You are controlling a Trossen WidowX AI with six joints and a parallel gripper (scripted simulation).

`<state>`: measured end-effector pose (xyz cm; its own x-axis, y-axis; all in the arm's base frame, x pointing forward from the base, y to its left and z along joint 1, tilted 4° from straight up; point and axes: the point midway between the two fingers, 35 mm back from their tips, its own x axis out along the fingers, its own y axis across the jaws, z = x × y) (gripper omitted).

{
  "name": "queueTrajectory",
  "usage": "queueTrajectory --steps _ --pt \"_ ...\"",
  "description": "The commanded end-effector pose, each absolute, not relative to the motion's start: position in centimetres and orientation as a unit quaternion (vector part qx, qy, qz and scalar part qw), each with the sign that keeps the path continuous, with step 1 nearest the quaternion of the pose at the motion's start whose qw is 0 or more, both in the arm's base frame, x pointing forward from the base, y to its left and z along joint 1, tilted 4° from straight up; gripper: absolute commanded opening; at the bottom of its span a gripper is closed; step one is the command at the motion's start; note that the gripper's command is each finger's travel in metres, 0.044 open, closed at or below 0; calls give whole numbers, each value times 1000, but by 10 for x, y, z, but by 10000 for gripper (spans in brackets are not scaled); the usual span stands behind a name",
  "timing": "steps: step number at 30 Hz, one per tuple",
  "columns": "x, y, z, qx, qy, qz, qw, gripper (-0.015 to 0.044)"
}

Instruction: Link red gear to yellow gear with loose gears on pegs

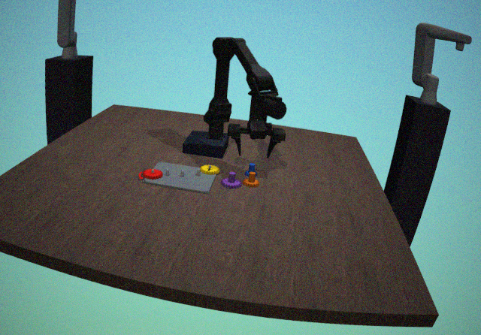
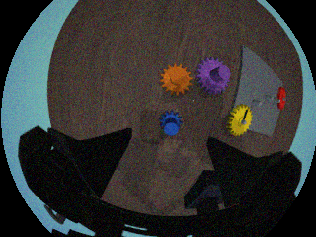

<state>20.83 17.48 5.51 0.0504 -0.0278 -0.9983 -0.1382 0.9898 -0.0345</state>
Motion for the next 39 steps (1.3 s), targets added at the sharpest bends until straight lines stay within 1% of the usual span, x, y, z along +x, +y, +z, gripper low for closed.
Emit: queueTrajectory --steps 1,22,34,39 --pt "206 172 41 -65 693 31 717 440" --pt "207 171 15 -65 693 31 717 440" --pt "207 171 14 -65 693 31 717 440" --pt "207 171 14 -65 693 31 717 309"
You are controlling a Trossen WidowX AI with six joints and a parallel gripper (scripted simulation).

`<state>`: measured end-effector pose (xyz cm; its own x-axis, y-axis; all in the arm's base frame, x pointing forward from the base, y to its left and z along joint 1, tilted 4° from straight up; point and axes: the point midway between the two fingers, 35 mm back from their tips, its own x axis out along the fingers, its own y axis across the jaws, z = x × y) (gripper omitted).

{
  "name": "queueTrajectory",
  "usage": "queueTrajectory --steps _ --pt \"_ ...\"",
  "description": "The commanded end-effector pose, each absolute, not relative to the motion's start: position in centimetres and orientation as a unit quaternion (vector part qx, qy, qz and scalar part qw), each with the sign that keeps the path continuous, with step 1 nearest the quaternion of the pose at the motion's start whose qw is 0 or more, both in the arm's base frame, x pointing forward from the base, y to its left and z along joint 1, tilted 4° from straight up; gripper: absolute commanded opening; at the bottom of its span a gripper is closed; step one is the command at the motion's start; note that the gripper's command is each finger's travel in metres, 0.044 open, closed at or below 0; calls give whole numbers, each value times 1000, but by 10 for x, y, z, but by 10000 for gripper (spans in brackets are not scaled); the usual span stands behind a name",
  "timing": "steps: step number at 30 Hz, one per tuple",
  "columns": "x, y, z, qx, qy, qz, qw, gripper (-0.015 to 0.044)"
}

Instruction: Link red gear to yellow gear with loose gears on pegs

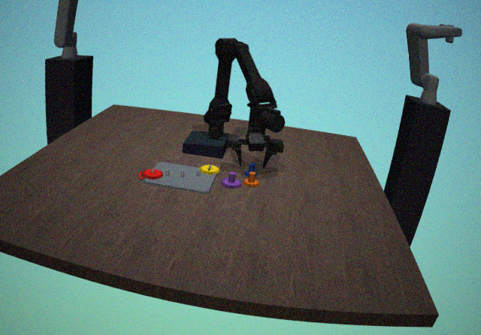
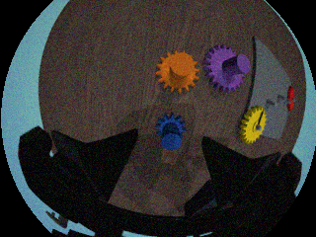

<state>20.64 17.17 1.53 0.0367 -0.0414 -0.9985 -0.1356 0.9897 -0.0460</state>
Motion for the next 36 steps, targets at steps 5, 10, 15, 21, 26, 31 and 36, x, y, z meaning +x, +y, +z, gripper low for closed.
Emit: queueTrajectory --steps 5,10,15,21,26,31,36 --pt "207 171 14 -65 693 31 717 177" --pt "207 171 14 -65 693 31 717 66" --pt "207 171 14 -65 693 31 717 32" --pt "207 173 20 -65 693 31 717 0" --pt "208 175 32 -64 693 31 717 0" --pt "209 178 44 -64 693 31 717 0" --pt "208 180 57 -62 693 32 717 0"
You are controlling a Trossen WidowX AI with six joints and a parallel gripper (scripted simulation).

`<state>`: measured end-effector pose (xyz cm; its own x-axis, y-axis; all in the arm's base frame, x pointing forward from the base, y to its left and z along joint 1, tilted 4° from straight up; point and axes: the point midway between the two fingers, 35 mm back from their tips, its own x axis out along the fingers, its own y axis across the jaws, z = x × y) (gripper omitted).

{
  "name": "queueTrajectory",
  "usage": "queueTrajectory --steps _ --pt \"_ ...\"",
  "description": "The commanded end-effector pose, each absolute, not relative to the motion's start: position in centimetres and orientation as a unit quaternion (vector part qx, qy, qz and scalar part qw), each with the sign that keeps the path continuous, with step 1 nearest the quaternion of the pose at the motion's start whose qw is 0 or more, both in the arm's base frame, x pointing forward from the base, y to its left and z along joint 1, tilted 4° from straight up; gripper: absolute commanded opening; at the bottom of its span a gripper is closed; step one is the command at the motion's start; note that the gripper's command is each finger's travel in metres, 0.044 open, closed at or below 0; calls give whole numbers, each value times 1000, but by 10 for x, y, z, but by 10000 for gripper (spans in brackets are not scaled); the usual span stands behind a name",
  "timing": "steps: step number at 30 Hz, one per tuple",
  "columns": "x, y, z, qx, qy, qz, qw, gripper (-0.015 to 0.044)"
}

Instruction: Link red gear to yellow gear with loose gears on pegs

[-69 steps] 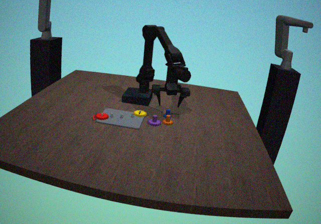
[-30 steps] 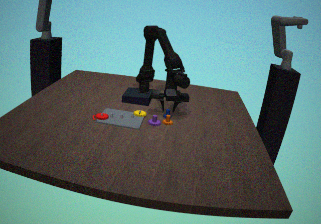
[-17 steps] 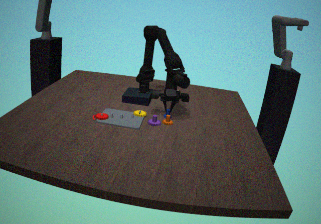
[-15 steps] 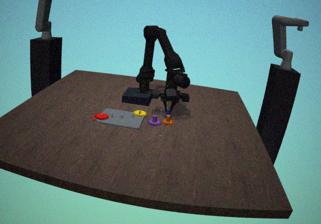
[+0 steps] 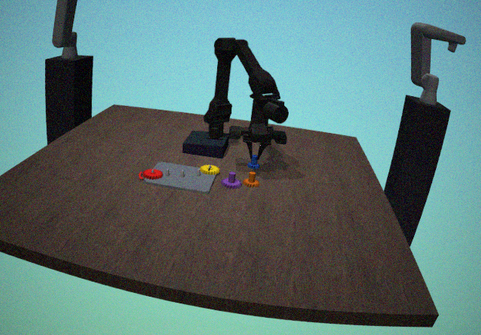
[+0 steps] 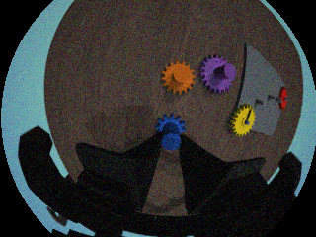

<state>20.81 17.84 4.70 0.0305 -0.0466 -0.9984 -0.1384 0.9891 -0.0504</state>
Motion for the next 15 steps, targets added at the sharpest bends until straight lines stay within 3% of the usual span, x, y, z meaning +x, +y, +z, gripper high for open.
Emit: queueTrajectory --steps 1,15 --pt "208 180 59 -61 694 33 717 0" --pt "205 183 95 -60 694 33 717 0"
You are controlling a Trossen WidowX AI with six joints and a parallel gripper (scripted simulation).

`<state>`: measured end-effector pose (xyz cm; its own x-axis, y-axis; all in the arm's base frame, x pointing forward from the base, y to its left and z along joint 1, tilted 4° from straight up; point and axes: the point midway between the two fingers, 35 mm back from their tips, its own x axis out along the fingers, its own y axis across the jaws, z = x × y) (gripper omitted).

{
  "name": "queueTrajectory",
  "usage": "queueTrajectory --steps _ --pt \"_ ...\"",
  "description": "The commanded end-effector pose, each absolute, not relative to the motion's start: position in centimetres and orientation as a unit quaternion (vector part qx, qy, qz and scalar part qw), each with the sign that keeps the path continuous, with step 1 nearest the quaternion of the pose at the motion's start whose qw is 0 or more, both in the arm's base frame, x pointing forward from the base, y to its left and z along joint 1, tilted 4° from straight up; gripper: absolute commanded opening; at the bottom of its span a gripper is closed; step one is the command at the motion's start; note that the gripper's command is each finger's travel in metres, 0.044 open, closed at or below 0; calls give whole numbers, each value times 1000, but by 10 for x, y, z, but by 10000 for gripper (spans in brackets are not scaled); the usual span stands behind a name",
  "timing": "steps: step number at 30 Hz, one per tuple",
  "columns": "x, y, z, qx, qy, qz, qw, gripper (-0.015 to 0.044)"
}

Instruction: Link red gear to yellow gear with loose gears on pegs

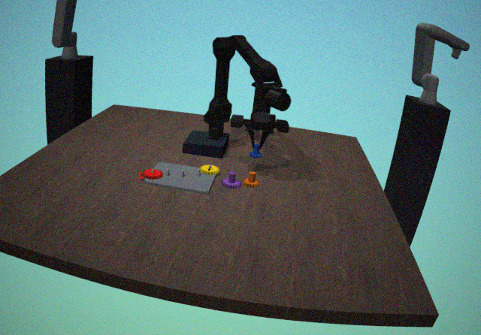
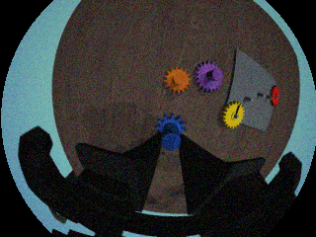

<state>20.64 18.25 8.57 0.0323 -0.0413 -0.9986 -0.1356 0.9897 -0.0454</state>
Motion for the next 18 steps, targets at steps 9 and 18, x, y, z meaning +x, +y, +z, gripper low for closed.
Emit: queueTrajectory --steps 9,18 --pt "201 183 118 -61 694 33 717 0" --pt "196 181 141 -63 694 32 717 0"
